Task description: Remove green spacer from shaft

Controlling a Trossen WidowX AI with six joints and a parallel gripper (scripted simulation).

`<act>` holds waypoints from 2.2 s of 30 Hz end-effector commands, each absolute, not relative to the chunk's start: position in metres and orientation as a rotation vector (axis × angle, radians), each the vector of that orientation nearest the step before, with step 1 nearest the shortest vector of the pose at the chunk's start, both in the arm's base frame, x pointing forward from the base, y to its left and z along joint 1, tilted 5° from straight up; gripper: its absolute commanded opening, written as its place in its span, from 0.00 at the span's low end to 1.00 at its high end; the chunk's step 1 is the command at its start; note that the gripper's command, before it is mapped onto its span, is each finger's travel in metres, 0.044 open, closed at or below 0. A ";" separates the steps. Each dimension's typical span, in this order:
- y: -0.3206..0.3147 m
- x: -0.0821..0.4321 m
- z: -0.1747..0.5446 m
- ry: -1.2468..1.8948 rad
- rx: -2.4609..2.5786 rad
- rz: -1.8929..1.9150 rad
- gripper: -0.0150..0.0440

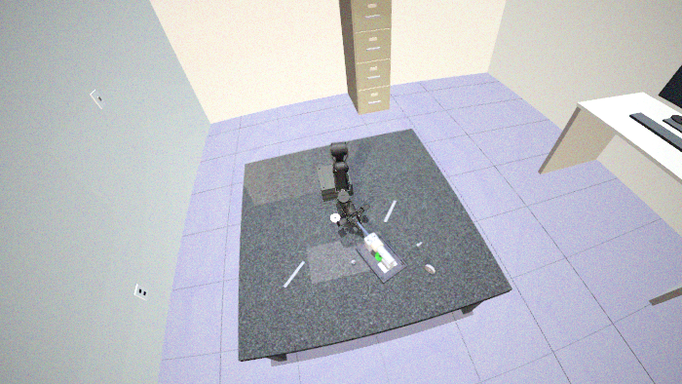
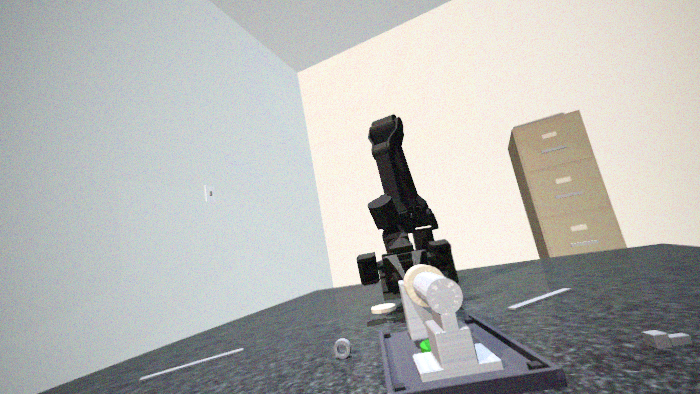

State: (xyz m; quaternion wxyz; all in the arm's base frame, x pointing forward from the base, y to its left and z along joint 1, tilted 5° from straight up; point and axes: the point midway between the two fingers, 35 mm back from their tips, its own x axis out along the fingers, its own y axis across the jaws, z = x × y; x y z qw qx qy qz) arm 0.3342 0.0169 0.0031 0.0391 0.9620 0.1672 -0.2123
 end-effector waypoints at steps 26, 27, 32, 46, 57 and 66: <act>0.018 0.337 0.005 0.517 2.949 -0.640 0.25; 0.018 0.337 0.005 0.517 2.949 -0.640 0.25; 0.018 0.336 0.005 0.517 2.949 -0.640 0.25; 0.018 0.335 0.004 0.517 2.949 -0.640 0.25; 0.017 0.334 0.004 0.517 2.949 -0.640 0.25; 0.017 0.335 0.004 0.517 2.949 -0.640 0.25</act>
